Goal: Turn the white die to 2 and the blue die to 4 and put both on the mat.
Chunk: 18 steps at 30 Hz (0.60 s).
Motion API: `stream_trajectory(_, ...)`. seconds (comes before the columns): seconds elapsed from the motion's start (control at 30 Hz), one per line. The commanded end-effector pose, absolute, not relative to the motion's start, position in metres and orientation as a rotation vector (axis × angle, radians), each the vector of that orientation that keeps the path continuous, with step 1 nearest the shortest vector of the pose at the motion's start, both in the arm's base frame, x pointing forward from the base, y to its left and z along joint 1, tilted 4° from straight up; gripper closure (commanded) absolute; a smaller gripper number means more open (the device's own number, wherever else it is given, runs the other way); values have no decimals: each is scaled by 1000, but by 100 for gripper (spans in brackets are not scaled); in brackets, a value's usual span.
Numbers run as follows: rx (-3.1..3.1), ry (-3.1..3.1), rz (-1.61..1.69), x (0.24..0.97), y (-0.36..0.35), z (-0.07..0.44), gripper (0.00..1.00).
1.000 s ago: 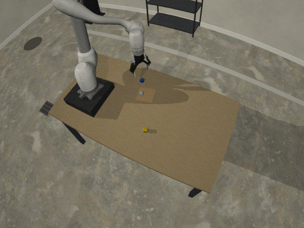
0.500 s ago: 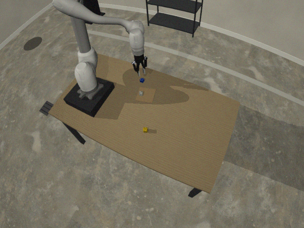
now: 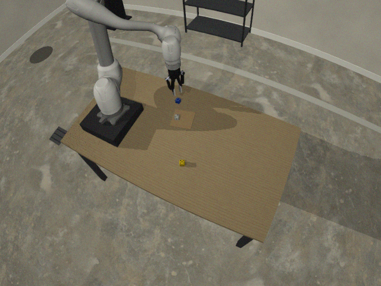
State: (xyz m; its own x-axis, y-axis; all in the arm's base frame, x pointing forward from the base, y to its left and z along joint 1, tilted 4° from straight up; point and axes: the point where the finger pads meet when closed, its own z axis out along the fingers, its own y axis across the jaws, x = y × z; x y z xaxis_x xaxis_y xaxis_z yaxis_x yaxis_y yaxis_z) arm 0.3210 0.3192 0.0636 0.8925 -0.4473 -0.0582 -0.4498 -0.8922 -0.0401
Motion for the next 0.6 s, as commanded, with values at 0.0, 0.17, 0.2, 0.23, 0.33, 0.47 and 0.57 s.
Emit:
stream_trajectory(0.0, -3002, 719, 83, 320, 319, 61, 65)
stream_trajectory(0.17, -3003, 718, 83, 320, 319, 61, 65)
stream_trajectory(0.2, -3003, 717, 83, 320, 319, 61, 65)
stream_trajectory(0.23, -3003, 716, 83, 320, 319, 61, 65)
stream_trajectory(0.33, -3004, 711, 83, 320, 319, 60, 65)
stream_trajectory(0.47, -3005, 706, 83, 320, 319, 59, 65)
stream_trajectory(0.57, -3008, 695, 83, 320, 319, 58, 65)
